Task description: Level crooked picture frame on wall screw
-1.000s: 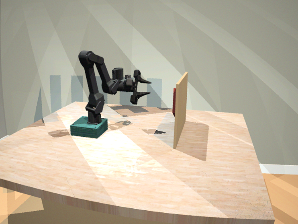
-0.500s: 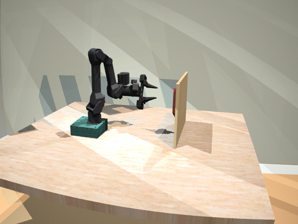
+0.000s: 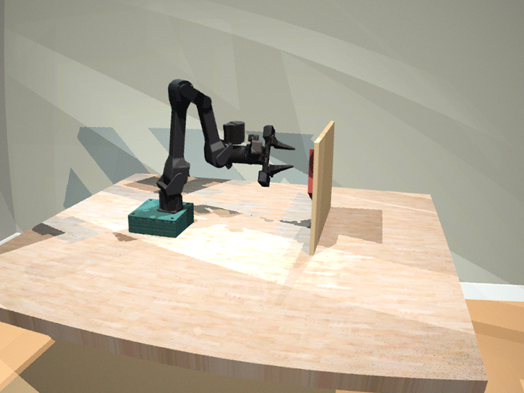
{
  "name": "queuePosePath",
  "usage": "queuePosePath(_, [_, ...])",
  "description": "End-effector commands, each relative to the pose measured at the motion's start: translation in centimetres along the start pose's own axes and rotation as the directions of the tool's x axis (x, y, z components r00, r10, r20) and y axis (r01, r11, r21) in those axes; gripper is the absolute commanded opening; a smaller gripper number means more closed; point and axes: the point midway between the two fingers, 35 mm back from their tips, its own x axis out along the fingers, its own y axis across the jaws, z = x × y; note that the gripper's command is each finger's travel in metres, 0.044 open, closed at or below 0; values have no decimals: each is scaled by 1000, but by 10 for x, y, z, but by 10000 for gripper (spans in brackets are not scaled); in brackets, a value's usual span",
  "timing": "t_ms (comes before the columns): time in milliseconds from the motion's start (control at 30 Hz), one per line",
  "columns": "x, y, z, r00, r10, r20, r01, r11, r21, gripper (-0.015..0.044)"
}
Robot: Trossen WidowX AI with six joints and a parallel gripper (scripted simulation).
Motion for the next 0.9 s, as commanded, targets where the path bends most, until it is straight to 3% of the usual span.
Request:
queuePosePath(0, [34, -3, 4, 1000, -2, 5, 2, 1000, 2, 260])
queuePosePath(867, [54, -3, 4, 1000, -1, 6, 1, 1000, 2, 260])
